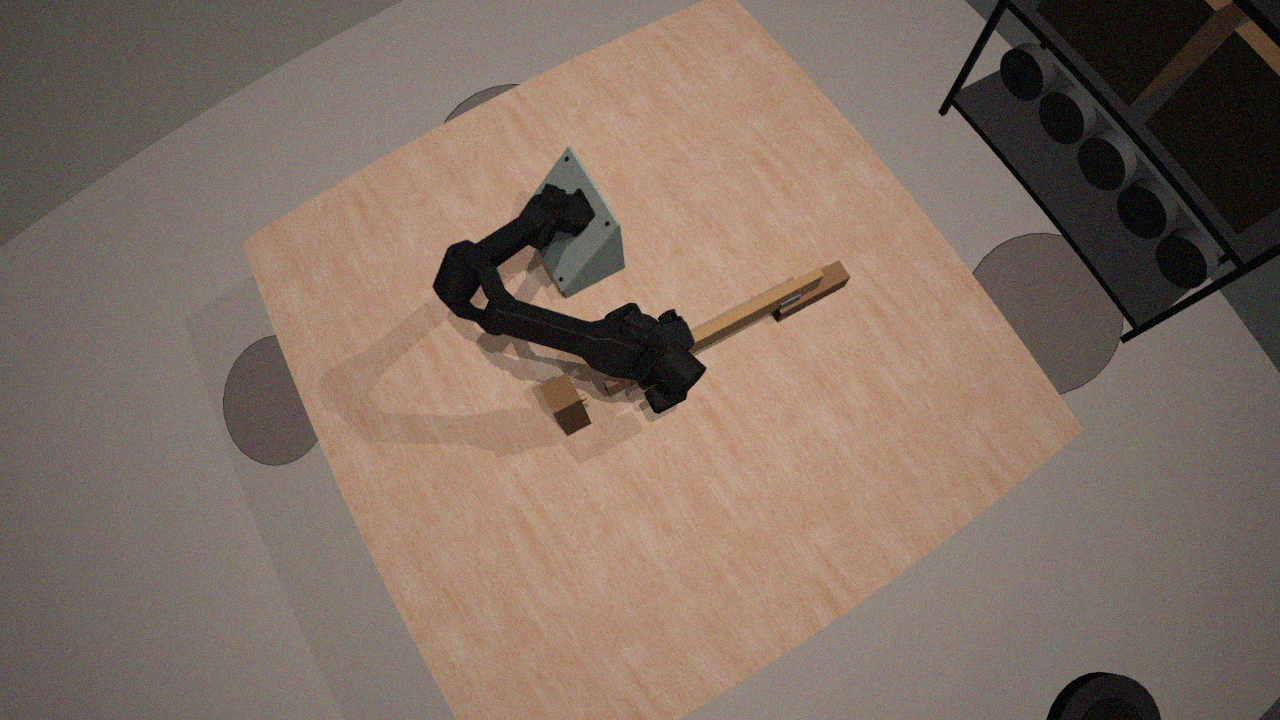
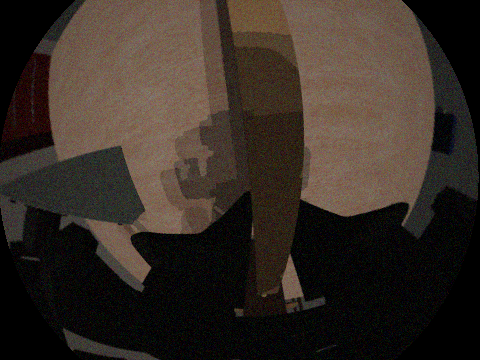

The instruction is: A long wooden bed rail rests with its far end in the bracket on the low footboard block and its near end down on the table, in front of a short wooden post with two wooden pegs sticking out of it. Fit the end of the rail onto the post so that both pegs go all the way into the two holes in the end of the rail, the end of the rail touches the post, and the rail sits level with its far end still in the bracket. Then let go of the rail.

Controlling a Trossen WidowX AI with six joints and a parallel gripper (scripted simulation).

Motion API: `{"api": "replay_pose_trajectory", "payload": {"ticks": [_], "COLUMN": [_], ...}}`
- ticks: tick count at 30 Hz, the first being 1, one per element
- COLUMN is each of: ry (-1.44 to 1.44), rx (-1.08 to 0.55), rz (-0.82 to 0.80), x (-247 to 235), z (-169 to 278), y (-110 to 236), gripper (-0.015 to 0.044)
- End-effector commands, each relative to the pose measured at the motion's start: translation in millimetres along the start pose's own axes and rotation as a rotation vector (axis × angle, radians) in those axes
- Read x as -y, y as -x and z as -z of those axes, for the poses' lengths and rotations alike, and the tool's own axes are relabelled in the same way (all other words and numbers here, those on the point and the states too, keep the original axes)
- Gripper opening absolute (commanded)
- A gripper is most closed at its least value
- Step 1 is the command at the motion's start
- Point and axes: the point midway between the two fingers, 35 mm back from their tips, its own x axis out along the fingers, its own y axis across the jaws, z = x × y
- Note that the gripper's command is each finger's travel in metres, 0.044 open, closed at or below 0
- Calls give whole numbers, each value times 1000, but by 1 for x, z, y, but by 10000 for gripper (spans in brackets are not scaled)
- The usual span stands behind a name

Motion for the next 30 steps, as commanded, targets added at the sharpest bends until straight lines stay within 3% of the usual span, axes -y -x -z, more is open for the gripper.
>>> {"api": "replay_pose_trajectory", "payload": {"ticks": [1, 30], "ry": [1, 1], "rx": [5, 5], "rz": [8, 8], "x": [1, 0], "z": [-2, 1], "y": [4, 1], "gripper": [0, 0]}}
